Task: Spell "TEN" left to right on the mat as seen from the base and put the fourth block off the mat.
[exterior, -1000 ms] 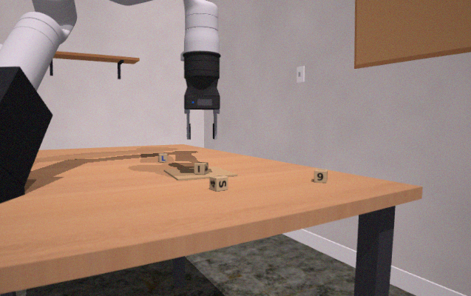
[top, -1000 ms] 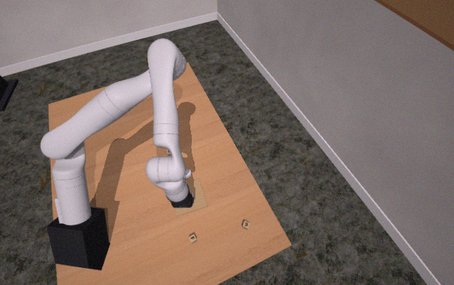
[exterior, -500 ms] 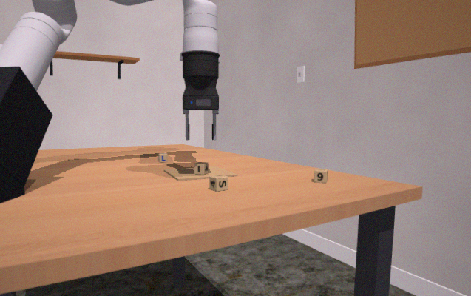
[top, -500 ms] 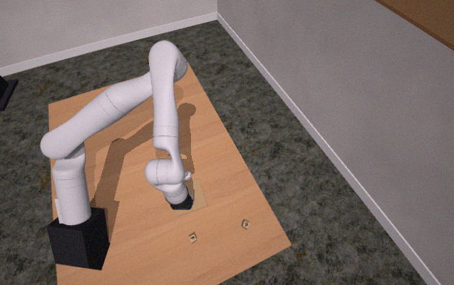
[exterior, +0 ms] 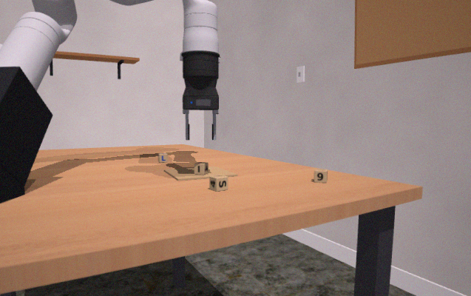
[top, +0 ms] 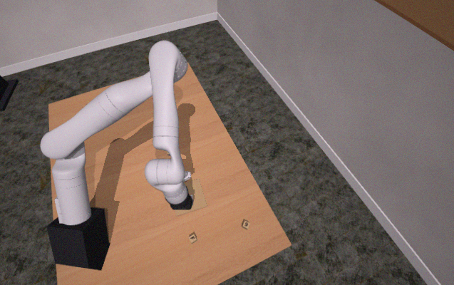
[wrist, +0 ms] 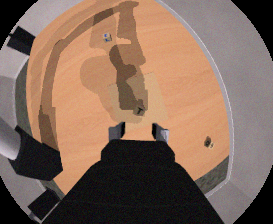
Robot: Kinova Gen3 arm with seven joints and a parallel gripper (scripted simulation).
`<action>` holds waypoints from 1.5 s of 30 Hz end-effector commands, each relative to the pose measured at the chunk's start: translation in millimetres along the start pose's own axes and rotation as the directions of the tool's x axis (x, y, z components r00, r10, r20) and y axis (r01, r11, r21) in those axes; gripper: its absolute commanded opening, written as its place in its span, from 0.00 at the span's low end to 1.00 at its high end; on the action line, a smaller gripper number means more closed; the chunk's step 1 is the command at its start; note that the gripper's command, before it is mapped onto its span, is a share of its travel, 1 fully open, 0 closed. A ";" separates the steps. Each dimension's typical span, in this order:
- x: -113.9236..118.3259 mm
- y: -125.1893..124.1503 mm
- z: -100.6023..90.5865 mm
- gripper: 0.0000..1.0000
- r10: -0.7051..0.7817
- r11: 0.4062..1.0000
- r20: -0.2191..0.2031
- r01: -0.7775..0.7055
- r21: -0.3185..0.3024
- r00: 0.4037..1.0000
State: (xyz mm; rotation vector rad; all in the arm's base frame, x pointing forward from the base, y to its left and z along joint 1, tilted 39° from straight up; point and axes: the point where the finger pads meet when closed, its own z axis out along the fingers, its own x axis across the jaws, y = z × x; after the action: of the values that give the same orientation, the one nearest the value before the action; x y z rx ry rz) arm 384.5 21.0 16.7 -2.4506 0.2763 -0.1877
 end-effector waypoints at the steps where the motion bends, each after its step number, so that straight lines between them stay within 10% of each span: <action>1: 0.5 0.2 -0.6 1.00 0.000 1.000 -0.002 0.000 0.000 1.000; 24: 1.6 2.6 -0.6 1.00 0.000 1.000 -0.002 0.000 -0.001 1.000; 36: 31.6 149.6 2.8 1.00 0.000 1.000 -0.002 0.000 -0.002 1.000; 45: 31.4 157.3 3.1 1.00 0.000 1.000 -0.001 0.000 -0.001 1.000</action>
State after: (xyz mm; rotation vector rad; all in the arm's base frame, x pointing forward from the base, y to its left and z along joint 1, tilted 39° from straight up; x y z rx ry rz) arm 394.0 -102.9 -80.3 -2.4527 0.2683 -0.1928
